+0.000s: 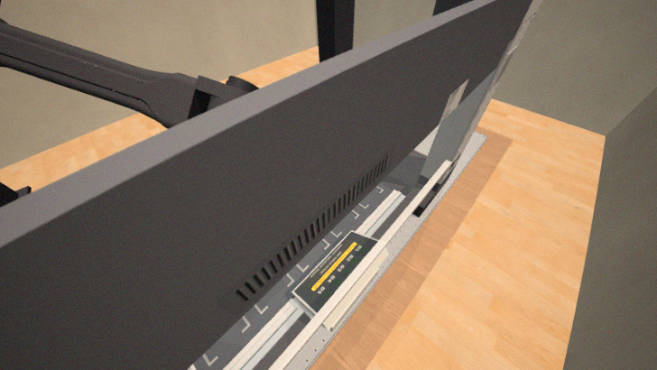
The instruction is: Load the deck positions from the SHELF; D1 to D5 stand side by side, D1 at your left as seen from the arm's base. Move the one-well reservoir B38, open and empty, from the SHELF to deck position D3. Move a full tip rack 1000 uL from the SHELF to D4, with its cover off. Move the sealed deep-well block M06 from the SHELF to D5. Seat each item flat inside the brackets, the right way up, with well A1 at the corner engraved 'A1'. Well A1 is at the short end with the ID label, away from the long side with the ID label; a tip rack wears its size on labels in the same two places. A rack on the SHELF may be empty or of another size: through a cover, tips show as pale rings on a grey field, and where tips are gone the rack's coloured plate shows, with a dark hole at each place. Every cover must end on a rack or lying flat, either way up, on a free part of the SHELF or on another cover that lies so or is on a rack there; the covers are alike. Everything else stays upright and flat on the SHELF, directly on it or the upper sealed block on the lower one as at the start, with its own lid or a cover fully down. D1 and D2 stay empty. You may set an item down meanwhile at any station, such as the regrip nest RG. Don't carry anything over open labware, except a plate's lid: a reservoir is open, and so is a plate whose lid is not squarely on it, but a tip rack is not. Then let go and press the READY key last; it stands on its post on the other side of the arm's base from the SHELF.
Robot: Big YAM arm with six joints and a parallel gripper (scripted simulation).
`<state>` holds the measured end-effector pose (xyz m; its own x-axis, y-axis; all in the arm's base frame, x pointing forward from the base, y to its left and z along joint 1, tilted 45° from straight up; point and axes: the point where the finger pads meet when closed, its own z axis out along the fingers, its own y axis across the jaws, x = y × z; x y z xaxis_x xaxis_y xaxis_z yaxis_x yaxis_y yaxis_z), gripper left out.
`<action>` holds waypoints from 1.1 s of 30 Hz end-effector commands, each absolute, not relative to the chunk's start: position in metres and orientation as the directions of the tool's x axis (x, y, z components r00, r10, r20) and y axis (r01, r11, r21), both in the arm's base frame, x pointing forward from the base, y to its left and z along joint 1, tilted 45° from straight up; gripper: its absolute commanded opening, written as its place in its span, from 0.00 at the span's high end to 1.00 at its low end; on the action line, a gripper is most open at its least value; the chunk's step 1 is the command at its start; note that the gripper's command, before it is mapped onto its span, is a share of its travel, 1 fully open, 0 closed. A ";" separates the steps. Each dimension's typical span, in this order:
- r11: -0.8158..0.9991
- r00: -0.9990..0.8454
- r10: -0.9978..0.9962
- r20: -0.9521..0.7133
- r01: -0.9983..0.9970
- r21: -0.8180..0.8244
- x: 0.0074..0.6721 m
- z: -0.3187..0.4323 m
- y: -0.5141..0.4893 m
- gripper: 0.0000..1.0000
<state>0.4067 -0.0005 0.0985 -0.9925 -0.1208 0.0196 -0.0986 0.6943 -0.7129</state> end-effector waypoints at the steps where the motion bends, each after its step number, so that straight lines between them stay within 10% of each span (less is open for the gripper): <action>1: 0.706 -0.990 -0.136 -0.047 -0.063 -0.705 0.427 0.122 0.008 1.00; 33: 0.700 -0.992 -0.122 -0.014 -0.076 -0.711 0.417 0.105 -0.006 1.00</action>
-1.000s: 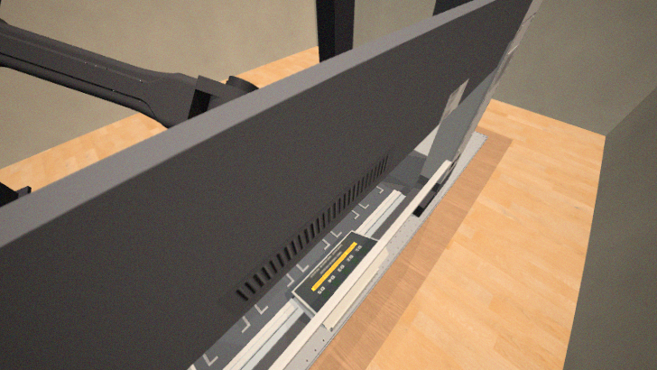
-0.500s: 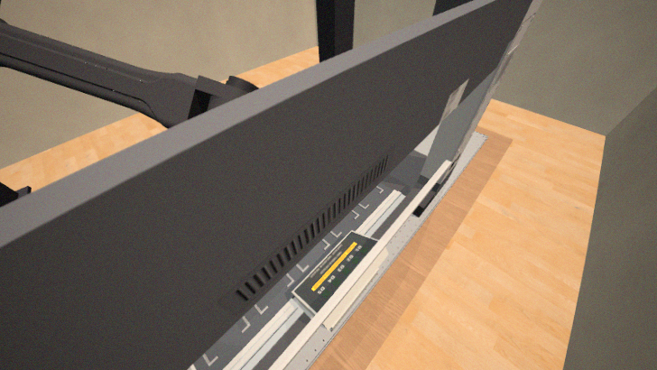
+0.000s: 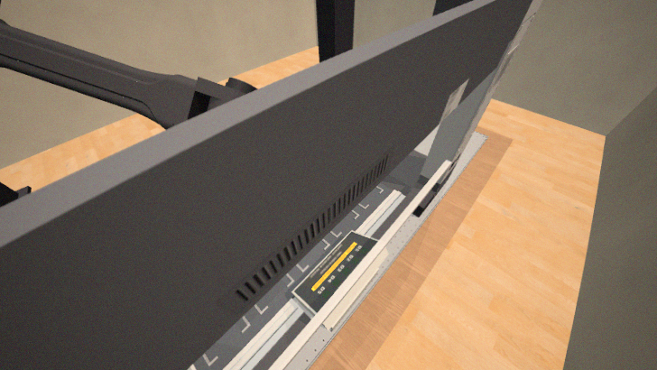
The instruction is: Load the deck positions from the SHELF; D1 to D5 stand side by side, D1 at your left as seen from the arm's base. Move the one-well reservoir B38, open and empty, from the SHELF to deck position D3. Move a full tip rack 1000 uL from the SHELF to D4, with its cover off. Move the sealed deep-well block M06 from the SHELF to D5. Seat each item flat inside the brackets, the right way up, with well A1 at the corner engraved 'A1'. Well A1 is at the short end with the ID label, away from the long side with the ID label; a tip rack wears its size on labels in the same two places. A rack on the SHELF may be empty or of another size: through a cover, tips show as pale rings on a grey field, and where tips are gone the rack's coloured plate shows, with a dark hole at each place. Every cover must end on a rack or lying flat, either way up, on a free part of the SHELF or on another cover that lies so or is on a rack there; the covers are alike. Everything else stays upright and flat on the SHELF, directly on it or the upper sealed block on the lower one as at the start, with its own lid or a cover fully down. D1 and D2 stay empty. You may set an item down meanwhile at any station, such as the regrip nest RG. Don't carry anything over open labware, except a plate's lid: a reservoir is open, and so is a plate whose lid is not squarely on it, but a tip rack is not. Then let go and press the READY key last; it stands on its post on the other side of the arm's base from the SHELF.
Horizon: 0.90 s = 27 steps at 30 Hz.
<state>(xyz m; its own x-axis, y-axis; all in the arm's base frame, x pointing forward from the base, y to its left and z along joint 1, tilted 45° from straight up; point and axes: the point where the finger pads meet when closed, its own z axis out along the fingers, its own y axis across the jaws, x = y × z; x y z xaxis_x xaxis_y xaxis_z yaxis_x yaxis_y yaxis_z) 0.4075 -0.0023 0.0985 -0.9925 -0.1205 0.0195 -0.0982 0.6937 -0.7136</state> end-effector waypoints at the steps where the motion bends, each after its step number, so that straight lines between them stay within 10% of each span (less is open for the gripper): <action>1: 0.697 -0.993 -0.122 -0.001 -0.085 -0.712 0.413 0.099 -0.008 1.00; 27: 0.696 -0.992 -0.128 -0.004 -0.087 -0.713 0.416 0.074 -0.031 1.00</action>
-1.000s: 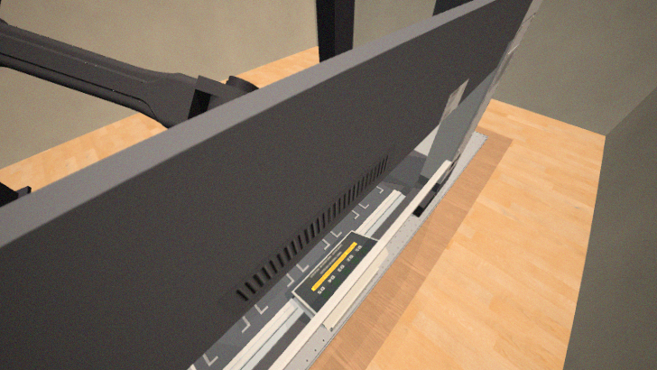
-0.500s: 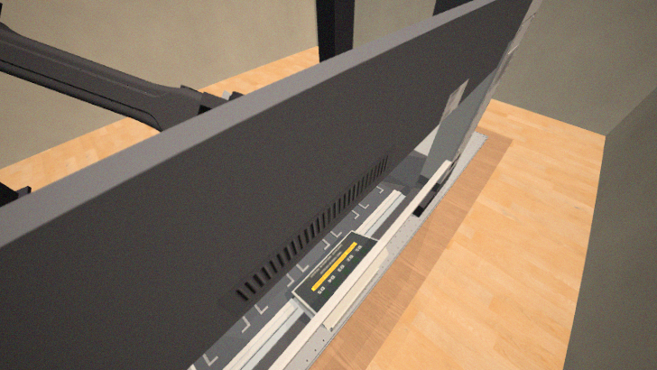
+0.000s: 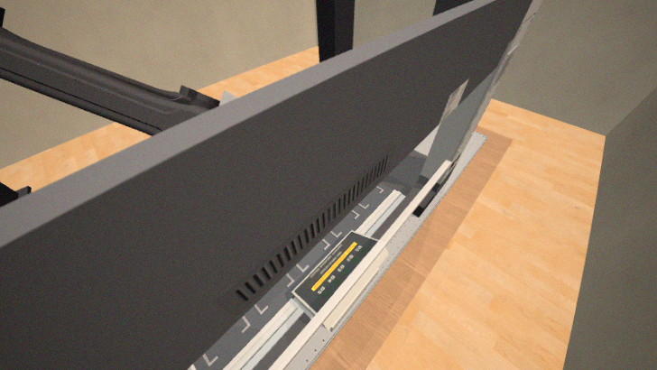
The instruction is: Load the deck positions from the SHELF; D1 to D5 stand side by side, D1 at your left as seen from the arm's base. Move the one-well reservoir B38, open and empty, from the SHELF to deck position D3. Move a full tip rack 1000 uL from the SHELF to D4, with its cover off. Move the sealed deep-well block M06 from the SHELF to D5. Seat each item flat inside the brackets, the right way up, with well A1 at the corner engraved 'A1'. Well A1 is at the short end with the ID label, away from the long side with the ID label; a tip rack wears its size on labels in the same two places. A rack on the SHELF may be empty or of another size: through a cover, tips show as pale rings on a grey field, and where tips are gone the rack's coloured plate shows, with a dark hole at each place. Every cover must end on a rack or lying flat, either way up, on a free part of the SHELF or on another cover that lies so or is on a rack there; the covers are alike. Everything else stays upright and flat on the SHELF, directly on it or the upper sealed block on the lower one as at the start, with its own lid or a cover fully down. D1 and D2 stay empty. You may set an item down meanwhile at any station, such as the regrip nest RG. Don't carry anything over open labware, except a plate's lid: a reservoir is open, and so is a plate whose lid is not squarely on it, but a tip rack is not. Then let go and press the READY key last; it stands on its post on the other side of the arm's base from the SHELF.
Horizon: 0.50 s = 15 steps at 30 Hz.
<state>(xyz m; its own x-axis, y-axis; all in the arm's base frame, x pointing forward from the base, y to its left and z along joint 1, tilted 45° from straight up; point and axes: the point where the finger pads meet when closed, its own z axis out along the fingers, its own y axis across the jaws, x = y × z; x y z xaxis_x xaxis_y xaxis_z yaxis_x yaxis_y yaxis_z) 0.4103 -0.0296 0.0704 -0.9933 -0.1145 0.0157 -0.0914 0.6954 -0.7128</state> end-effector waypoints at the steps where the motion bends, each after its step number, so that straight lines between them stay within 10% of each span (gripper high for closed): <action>1: 0.695 -0.993 -0.122 0.003 -0.087 -0.713 0.415 0.070 -0.034 1.00; 15: 0.693 -0.992 -0.122 0.013 -0.095 -0.714 0.416 0.052 -0.049 1.00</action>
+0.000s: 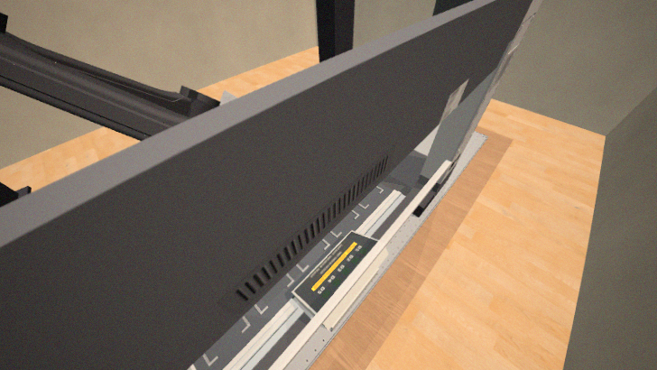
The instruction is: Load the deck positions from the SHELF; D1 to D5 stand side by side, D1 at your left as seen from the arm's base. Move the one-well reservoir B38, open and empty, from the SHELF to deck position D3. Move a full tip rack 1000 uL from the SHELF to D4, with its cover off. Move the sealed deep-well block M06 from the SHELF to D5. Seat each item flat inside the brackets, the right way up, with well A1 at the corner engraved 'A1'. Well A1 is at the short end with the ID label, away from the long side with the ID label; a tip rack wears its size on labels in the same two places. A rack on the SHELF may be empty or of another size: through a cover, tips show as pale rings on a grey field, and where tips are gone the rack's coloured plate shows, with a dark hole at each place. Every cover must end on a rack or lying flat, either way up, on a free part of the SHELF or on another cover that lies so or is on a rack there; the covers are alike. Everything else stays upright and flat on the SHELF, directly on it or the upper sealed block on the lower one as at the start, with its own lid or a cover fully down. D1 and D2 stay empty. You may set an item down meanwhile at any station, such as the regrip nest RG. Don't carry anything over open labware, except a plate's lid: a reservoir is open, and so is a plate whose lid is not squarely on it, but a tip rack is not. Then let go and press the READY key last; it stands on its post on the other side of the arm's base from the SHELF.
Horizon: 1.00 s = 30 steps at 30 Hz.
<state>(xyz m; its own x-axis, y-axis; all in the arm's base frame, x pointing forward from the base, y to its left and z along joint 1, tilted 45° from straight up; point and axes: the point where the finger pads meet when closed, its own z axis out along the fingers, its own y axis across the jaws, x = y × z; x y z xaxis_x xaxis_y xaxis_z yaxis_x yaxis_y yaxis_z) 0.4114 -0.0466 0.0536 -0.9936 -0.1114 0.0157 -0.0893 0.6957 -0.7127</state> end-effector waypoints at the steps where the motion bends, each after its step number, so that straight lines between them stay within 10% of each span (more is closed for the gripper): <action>1: 0.696 -0.990 -0.138 -0.012 -0.089 -0.713 0.423 0.059 -0.042 1.00; 30: 0.694 -0.992 -0.126 0.009 -0.094 -0.714 0.420 0.021 -0.080 1.00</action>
